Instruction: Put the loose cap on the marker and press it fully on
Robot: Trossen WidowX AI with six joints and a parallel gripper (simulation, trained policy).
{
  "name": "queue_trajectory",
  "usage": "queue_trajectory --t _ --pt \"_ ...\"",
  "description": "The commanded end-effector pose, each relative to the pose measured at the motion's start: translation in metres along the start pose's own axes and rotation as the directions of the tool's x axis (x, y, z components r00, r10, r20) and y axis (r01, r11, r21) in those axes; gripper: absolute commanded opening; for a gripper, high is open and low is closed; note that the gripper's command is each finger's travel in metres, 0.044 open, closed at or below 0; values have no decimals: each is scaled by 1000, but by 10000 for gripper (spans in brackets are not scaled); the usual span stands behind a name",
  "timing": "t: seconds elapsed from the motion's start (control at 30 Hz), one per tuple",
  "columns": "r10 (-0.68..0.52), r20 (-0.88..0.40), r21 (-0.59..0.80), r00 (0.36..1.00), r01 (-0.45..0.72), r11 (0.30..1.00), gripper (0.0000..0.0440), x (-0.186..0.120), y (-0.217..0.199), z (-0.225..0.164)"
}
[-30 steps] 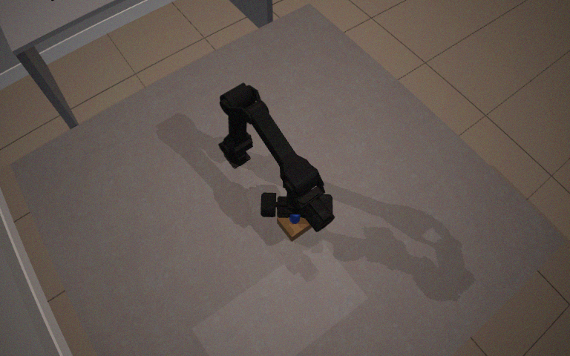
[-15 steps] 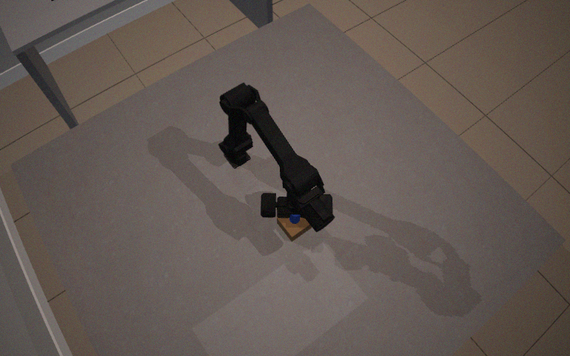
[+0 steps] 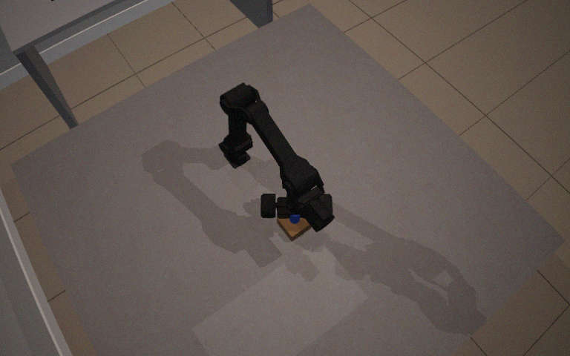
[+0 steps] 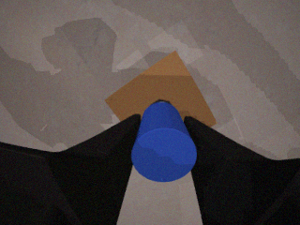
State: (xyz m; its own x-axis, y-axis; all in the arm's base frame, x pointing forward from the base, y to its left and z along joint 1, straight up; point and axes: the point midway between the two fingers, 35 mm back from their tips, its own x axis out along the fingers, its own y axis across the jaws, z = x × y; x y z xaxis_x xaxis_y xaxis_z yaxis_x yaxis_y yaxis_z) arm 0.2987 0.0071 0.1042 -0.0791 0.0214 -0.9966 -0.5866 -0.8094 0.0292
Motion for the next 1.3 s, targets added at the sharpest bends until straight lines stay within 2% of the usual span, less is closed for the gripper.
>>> queue_trajectory --t 0.0,0.33,0.57,0.87,1.27 --pt "48 32 -5 998 -48 999 130 17 8 2" --pt "45 21 -48 999 -44 998 159 20 9 4" --pt "40 61 -70 997 -36 997 221 20 13 18" --pt "2 50 -88 999 3 996 440 14 15 26" --pt "-97 -38 -106 995 93 990 440 -19 7 22"
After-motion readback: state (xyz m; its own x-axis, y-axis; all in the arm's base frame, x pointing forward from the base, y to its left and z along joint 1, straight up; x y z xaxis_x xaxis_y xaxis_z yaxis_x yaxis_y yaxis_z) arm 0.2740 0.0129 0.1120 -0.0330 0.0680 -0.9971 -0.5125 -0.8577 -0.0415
